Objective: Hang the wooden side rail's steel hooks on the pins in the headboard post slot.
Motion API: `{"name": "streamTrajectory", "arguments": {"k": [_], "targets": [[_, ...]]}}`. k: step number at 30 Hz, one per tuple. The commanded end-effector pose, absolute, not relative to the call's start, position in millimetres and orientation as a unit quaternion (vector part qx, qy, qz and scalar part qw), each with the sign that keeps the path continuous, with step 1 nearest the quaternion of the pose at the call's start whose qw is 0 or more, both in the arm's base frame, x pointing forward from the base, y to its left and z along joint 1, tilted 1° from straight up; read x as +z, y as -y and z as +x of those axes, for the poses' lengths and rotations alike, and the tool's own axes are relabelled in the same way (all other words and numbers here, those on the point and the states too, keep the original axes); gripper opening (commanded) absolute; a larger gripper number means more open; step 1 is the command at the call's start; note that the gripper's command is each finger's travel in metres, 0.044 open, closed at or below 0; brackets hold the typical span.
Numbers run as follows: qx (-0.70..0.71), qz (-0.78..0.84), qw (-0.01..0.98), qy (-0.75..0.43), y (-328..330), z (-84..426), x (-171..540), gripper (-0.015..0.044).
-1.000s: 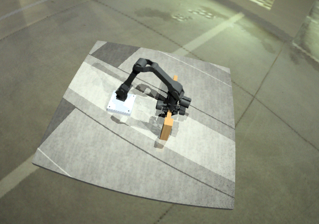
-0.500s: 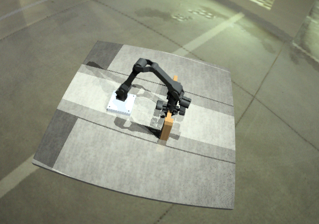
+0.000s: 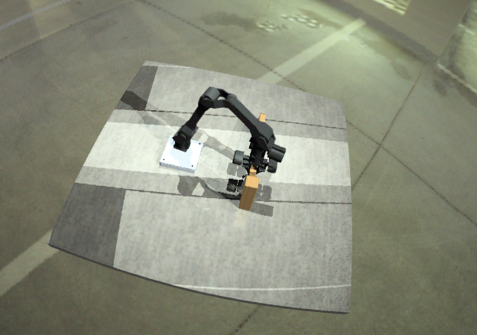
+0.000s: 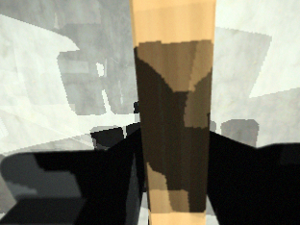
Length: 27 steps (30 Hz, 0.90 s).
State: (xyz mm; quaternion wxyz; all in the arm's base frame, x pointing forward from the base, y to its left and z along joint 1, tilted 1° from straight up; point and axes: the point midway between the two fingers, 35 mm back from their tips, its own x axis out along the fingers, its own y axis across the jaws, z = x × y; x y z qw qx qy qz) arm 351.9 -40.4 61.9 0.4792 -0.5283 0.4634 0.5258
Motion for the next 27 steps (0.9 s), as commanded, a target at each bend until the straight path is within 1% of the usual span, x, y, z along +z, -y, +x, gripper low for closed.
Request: {"name": "streamTrajectory", "arguments": {"k": [1, 27], "targets": [[0.523, -0.533, 0.48, -0.46, 41.6, 355.2, 65.5, 0.0], [0.523, -0.533, 0.48, -0.46, 44.6, 354.0, 62.5, 0.0]]}}
